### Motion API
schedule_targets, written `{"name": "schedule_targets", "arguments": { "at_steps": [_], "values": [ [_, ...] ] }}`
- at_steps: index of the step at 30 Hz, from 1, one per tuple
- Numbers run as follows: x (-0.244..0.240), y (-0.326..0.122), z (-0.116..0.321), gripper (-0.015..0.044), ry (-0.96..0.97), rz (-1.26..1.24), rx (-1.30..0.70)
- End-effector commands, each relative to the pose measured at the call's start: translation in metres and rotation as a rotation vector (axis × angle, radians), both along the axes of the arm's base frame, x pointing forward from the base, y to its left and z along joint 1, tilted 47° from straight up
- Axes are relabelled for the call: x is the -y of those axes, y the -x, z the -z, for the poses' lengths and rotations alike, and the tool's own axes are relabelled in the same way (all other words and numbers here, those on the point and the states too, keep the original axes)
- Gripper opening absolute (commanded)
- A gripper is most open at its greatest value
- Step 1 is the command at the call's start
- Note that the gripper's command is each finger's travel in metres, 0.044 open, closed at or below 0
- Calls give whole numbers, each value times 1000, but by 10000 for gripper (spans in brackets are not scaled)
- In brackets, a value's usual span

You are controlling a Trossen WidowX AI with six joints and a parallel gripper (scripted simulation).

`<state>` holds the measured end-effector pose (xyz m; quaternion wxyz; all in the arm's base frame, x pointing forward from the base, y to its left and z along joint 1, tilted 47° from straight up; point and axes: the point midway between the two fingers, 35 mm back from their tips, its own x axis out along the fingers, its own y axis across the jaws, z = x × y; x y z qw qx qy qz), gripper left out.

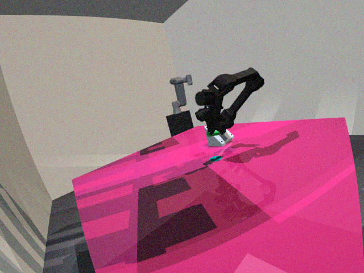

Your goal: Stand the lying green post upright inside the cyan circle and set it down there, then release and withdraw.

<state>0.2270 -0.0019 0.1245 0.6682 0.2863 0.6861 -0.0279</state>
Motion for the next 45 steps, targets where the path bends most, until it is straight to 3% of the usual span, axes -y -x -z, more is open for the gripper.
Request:
{"name": "schedule_targets", "arguments": {
  "at_steps": [1, 45],
  "values": [
    [0, 1, 1, 23, 24, 6, 9],
    [0, 3, 7, 23, 250, 74, 147]
  ]
}}
